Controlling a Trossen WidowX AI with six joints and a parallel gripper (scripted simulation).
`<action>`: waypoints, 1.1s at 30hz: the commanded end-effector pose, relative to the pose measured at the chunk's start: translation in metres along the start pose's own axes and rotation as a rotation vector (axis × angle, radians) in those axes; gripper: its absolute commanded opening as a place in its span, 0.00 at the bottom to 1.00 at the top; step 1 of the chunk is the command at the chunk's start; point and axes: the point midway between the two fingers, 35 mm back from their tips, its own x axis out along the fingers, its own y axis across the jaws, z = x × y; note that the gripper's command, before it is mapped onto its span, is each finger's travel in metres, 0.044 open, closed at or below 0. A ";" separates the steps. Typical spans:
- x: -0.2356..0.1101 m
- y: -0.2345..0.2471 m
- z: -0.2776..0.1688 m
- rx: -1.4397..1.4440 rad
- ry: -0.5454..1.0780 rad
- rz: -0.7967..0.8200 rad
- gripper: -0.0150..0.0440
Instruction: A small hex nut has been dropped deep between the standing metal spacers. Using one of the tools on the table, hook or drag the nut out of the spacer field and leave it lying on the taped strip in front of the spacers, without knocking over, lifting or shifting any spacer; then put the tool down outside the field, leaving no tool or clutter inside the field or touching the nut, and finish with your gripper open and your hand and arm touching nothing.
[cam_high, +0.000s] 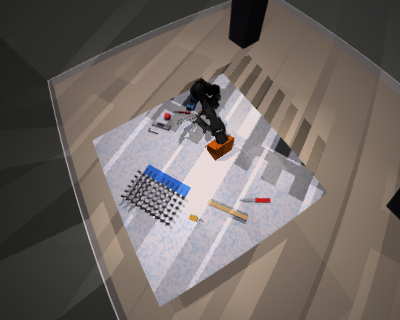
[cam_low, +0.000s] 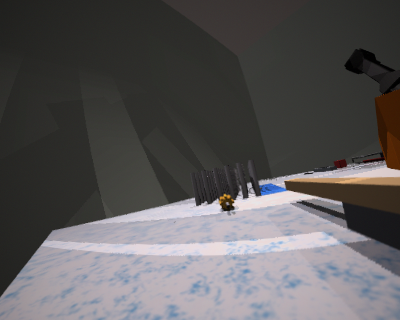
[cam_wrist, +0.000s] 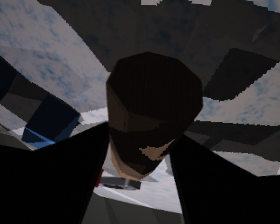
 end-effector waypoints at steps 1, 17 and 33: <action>0.003 -0.002 0.001 0.007 0.003 -0.003 0.25; 0.012 -0.003 0.003 0.008 0.006 0.004 0.25; 0.014 -0.002 0.004 0.002 0.005 0.011 0.52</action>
